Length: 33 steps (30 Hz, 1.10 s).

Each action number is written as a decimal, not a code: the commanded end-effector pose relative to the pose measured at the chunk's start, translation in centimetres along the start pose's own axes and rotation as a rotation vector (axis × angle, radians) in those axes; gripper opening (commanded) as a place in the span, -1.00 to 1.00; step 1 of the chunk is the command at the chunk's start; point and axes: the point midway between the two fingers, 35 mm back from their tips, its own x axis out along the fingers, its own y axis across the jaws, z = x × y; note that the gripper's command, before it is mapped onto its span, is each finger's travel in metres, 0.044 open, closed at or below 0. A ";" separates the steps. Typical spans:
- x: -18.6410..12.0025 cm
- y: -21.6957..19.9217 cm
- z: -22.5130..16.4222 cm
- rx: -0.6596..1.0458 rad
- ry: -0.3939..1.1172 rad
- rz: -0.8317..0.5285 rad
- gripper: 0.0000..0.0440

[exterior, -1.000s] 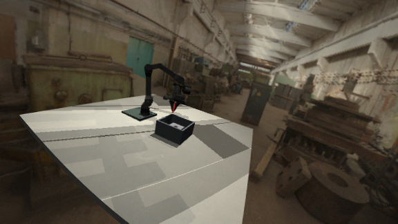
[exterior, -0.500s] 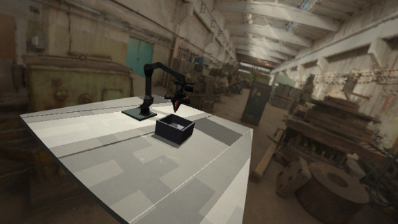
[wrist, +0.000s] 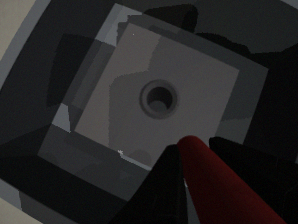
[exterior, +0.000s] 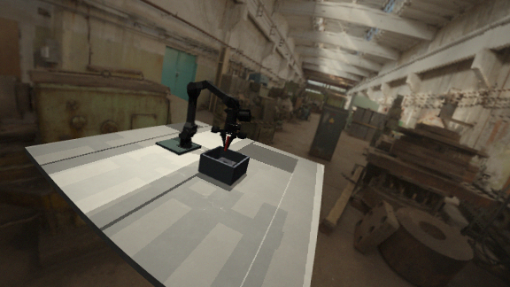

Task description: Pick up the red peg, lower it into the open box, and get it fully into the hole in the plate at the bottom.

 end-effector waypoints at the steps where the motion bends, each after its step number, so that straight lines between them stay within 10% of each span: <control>1: 1.2 0.1 0.8 -0.013 0.015 0.003 -1.00; 16: 5.7 0.6 1.7 -0.144 0.101 0.045 -0.97; 33: 7.0 2.1 3.4 -0.243 0.162 0.097 0.32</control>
